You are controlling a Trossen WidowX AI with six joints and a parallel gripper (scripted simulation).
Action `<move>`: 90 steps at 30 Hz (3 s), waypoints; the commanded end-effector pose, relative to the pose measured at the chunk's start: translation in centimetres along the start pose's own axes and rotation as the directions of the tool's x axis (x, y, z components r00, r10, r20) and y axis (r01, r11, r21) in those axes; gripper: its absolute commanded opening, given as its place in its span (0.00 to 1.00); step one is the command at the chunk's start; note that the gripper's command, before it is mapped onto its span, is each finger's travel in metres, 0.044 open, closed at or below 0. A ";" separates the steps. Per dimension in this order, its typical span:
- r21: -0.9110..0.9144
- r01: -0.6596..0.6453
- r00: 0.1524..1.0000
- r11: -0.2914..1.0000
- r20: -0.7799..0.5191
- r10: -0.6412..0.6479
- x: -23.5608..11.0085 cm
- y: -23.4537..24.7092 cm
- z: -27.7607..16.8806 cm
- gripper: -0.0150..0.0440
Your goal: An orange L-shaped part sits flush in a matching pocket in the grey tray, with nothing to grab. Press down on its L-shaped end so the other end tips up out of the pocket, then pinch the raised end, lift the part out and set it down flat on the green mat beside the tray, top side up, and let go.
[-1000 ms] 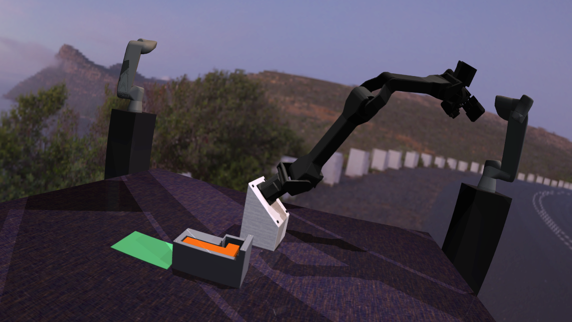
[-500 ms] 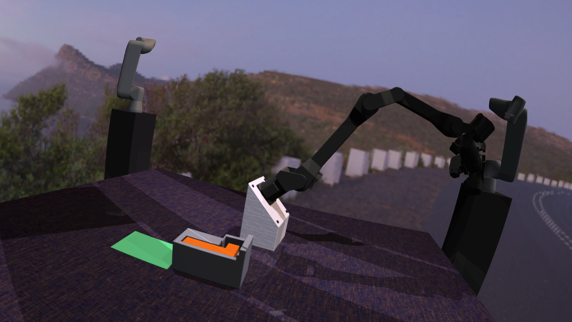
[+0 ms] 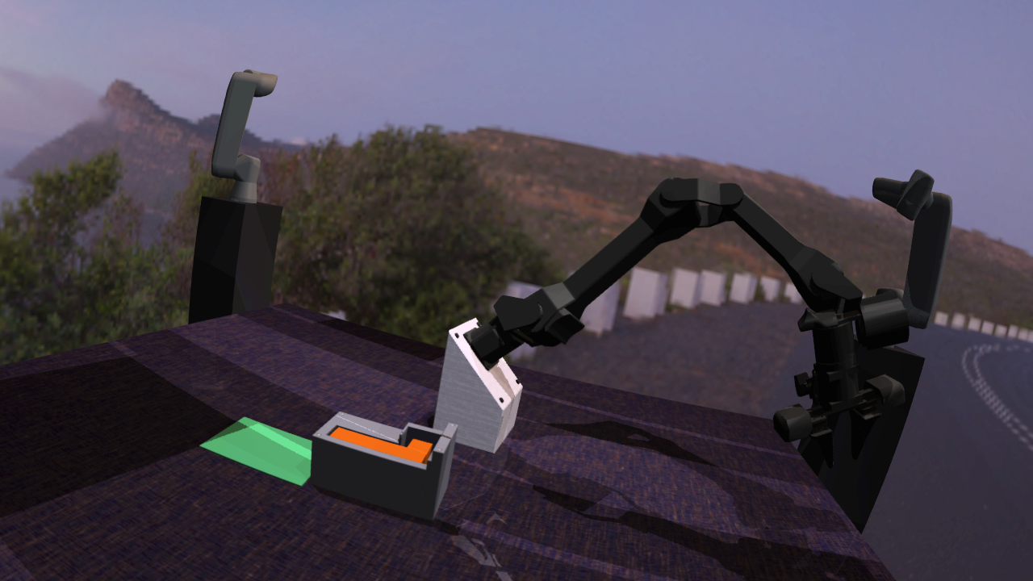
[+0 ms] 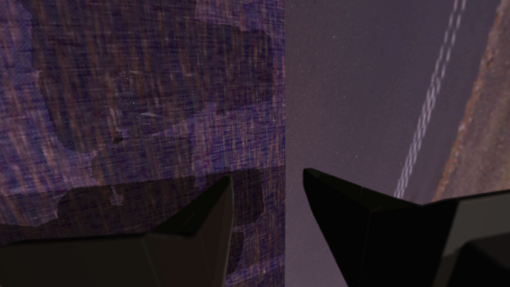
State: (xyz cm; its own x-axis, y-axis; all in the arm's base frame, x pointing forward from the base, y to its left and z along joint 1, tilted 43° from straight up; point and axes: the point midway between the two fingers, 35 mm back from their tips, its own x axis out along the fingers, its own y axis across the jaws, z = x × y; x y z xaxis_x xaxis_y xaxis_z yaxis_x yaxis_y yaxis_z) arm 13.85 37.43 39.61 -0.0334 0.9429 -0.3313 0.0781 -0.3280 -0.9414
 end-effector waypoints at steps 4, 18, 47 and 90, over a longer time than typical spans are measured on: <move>0.478 -0.136 0.967 0.868 -0.127 0.221 -1.7 10.0 -8.6 0.56; 0.971 0.210 0.834 -0.111 -0.119 0.539 -13.9 31.4 -15.8 0.56; 0.066 0.465 0.885 -0.883 -0.006 0.466 -19.0 48.0 -8.5 0.56; 0.069 0.460 0.887 -0.885 -0.008 0.461 -15.6 49.5 -8.5 0.56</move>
State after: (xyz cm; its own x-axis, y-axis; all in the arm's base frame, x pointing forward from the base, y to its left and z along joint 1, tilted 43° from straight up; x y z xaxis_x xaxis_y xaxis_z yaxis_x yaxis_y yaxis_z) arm 26.76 6.96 -1.42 0.0153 0.6866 -0.7269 -0.1537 0.7199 0.6768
